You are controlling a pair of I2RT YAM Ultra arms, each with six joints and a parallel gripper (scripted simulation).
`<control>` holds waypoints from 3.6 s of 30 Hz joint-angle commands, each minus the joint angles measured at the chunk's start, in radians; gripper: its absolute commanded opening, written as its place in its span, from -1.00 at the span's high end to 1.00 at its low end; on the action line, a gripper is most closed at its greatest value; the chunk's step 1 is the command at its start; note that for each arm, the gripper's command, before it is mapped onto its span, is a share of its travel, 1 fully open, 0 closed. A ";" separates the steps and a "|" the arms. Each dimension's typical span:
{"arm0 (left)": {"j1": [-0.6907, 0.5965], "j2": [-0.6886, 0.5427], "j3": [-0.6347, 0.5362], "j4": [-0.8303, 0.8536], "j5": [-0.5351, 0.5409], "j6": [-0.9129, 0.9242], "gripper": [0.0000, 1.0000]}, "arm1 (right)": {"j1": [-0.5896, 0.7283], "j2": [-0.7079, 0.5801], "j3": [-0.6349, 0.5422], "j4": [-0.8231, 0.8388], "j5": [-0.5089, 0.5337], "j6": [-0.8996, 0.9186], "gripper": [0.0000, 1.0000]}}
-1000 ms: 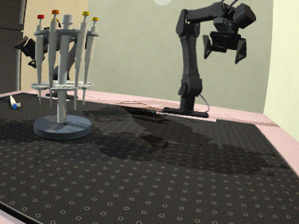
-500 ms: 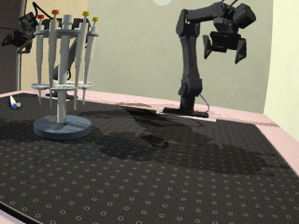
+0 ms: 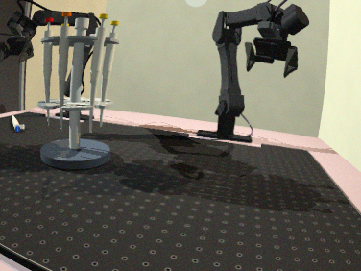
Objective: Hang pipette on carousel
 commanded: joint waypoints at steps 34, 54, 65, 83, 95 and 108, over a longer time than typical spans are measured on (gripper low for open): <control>0.009 0.001 0.015 0.012 0.021 0.007 -1.00 | 0.551 0.505 0.344 -0.378 0.639 0.796 -0.09; 0.009 0.001 0.015 0.012 0.021 0.007 -1.00 | 0.556 0.472 0.344 -0.374 0.634 0.193 -0.09; 0.009 0.001 0.015 0.012 0.021 0.007 -1.00 | 0.557 0.471 0.343 -0.374 0.632 -0.136 -0.09; 0.009 0.001 0.015 0.012 0.021 0.007 -1.00 | 0.551 0.474 0.192 -0.244 0.623 -0.244 -0.09; 0.009 0.001 0.015 0.012 0.021 0.007 -1.00 | 0.551 0.517 0.095 -0.140 0.623 -0.242 -0.09; 0.009 0.001 0.015 0.012 0.021 0.007 -1.00 | 0.551 0.498 0.063 -0.047 0.623 -0.242 -0.09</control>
